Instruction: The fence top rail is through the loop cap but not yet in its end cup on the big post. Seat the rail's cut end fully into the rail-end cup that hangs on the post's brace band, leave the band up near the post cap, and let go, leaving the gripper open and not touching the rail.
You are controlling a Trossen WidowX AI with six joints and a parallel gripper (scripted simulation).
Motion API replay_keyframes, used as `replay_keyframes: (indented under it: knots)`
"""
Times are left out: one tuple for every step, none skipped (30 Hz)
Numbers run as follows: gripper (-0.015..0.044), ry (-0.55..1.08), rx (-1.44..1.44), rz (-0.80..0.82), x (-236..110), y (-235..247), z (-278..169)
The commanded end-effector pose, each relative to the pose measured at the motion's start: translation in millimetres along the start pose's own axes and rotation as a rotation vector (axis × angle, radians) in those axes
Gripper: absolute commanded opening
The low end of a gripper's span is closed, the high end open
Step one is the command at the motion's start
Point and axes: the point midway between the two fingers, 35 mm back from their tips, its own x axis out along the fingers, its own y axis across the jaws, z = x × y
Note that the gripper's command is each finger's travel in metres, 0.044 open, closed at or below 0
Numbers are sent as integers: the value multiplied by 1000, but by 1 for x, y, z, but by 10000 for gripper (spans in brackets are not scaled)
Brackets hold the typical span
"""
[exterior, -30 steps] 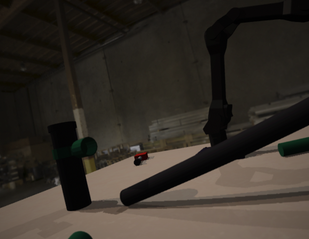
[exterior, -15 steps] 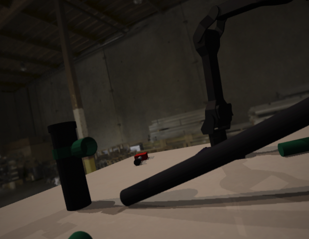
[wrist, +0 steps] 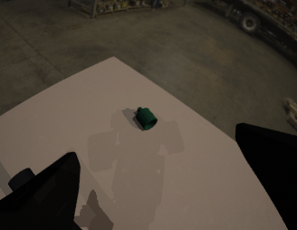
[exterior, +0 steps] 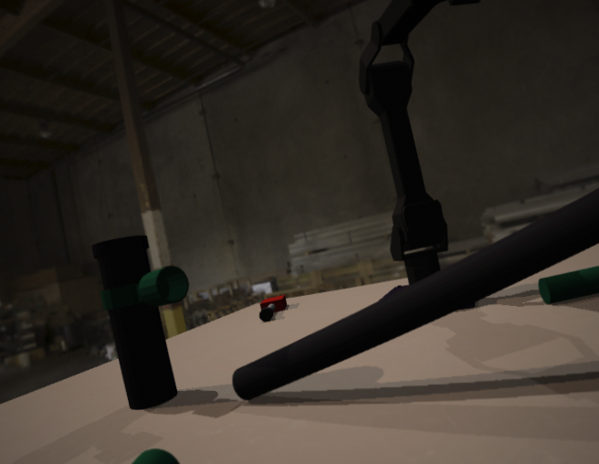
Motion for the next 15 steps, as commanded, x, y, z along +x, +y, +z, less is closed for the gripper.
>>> replay_keyframes:
  knots:
    - [440, 146, 163, -85, -19, -47, -46]
    - [440, 181, 200, -105, -25, -57, -57]
    - [440, 216, 237, -125, -31, -67, -68]
    - [440, 250, 275, -146, -38, -76, -78]
    - [440, 285, 315, -170, -47, -86, -91]
    - [440, 320, 356, -193, -56, -95, -103]
    - [440, 351, 394, -215, -65, -103, -114]
    - [440, 384, 437, -238, -75, -110, -125]
    - [440, 419, 483, -262, -86, -117, -136]
    - [440, 454, 530, -286, -96, -123, -147]
    - [440, 488, 578, -310, -107, -128, -158]
    - [440, 521, 626, -334, -118, -132, -168]
    - [440, 555, 676, -358, -129, -135, -178]
    - [440, 587, 726, -382, -141, -137, -187]
    - [440, 622, 780, -408, -153, -139, -197]
